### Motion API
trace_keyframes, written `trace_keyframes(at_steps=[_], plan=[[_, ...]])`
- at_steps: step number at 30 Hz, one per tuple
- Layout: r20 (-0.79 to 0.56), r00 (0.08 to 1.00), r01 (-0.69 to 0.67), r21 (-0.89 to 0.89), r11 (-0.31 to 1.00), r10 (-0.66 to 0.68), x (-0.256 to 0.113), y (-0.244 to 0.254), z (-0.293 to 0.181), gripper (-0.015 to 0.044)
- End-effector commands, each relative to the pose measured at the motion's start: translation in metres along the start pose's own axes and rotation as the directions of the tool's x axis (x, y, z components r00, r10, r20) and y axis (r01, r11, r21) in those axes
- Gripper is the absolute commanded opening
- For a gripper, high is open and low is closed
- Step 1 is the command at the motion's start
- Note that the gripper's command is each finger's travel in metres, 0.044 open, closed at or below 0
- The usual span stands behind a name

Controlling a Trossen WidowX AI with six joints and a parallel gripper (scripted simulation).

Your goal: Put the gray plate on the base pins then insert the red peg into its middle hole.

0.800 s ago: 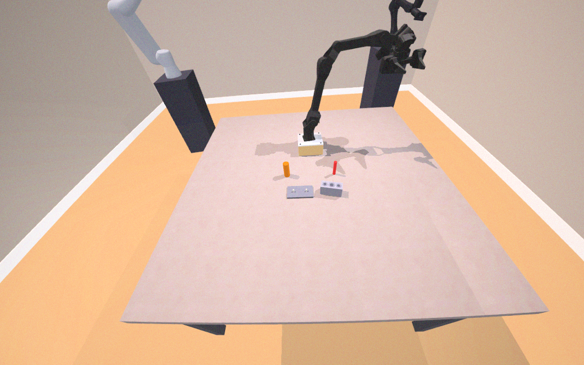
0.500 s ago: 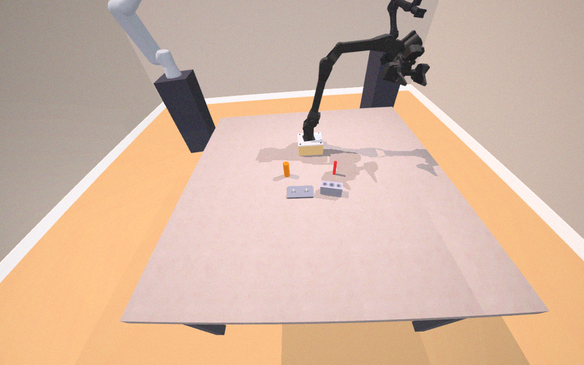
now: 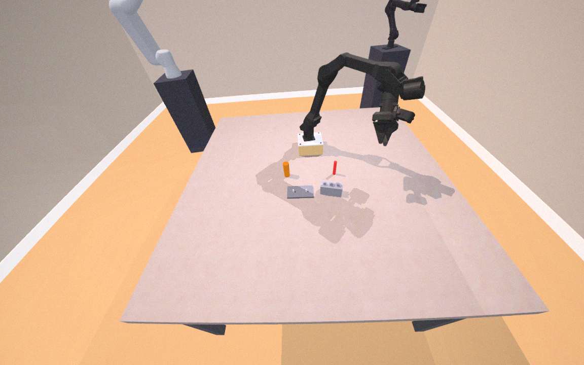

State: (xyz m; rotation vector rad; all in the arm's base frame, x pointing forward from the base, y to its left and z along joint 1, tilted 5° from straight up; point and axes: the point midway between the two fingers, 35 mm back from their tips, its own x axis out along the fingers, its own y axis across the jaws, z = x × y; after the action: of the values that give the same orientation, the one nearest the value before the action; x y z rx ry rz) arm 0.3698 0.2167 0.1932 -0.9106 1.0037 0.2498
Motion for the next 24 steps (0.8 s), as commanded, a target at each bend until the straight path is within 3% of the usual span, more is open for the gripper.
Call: trace_keyframes(at_steps=[1,6,10,20,24], plan=[[-0.134,0.982,-0.152,-0.135,0.979,0.134,0.044,-0.02,-0.04,0.044],[-0.246,0.899,-0.419,-0.248,0.873,0.362,0.09,-0.047,-0.105,0.044],[-0.248,0.805,-0.593,-0.294,0.75,0.539,0.112,-0.061,-0.154,0.044],[-0.241,0.787,-0.616,-0.302,0.727,0.568,0.118,-0.062,-0.161,0.044],[-0.24,0.787,-0.616,-0.302,0.727,0.568,0.159,-0.033,-0.173,0.044]])
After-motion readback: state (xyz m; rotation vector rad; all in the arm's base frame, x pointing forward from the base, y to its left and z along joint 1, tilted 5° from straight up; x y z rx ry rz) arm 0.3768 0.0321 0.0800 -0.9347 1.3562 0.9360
